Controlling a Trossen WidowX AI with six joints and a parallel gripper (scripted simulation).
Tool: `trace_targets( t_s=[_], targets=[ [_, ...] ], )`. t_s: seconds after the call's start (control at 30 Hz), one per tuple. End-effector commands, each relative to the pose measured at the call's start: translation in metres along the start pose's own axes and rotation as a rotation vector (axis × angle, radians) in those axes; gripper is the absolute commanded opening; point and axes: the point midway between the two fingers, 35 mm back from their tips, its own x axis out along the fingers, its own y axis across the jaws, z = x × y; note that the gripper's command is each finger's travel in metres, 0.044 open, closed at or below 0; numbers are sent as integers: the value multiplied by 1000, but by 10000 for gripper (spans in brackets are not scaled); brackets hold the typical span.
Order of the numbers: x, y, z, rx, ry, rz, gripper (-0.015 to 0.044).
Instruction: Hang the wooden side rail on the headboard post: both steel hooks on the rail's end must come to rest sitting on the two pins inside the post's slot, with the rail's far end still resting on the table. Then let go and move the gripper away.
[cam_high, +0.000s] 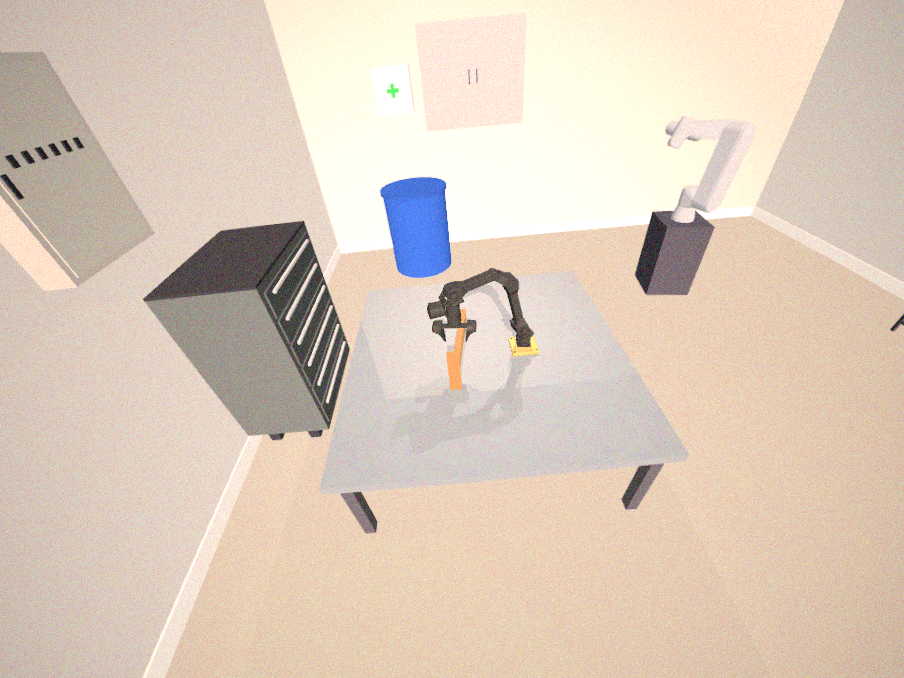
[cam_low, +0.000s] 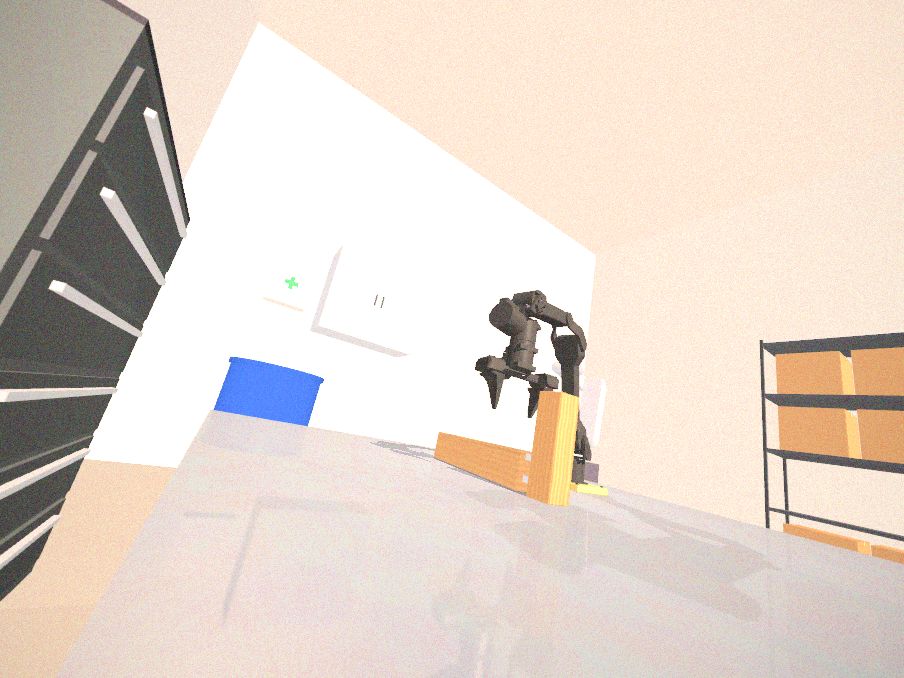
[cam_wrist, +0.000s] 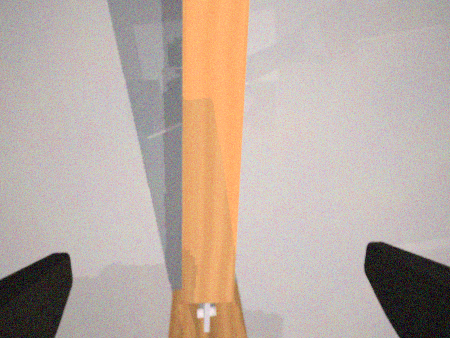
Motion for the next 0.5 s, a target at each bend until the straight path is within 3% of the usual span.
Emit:
trace_targets(
  t_s=[0.0, 0.2, 0.47],
  targets=[
    [2, 1, 1, 26, -17, -8, 440],
    [36, 1, 1, 26, -17, -8, 440],
    [52, 1, 2, 26, -17, -8, 440]
  ],
)
